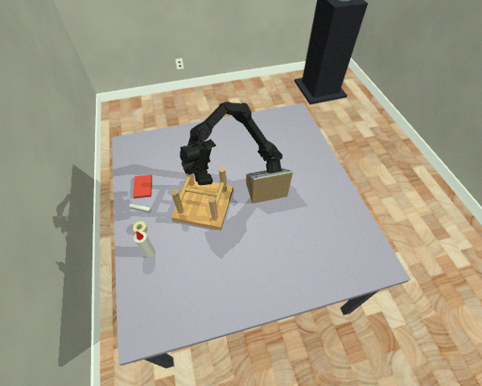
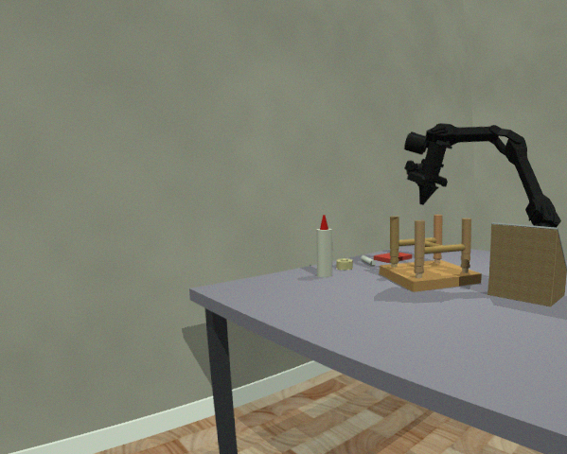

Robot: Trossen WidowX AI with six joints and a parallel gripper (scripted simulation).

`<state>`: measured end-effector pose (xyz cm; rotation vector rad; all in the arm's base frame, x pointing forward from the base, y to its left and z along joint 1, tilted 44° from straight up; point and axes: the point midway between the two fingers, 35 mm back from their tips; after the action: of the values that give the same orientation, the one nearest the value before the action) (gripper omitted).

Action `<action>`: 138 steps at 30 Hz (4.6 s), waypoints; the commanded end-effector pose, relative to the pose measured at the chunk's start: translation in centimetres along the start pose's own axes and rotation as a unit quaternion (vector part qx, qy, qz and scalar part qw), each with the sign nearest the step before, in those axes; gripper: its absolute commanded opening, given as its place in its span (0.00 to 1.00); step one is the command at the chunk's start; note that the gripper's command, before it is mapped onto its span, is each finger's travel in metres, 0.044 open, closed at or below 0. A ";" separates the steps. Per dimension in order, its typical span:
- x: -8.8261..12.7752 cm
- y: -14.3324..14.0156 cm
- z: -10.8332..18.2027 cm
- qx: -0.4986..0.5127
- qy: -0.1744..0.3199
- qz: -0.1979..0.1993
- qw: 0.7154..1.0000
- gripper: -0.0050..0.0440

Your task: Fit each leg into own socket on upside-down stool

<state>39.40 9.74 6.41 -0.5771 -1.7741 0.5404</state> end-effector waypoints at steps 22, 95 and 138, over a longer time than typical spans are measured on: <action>0.5 8.0 5.5 0.119 0.024 -0.009 0.992 0.10; -0.7 8.2 5.7 0.119 0.018 -0.014 0.993 0.10; 1.7 -8.1 12.7 -0.104 0.007 0.054 0.993 0.10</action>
<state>26.18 4.67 10.18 -0.8186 -1.8101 0.4220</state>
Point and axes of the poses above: the point midway between the two fingers, 35 mm back from their tips, its own x axis back along the fingers, its own y axis across the jaws, z = x × y, and after that the axes turned 11 degrees about -x, right-handed
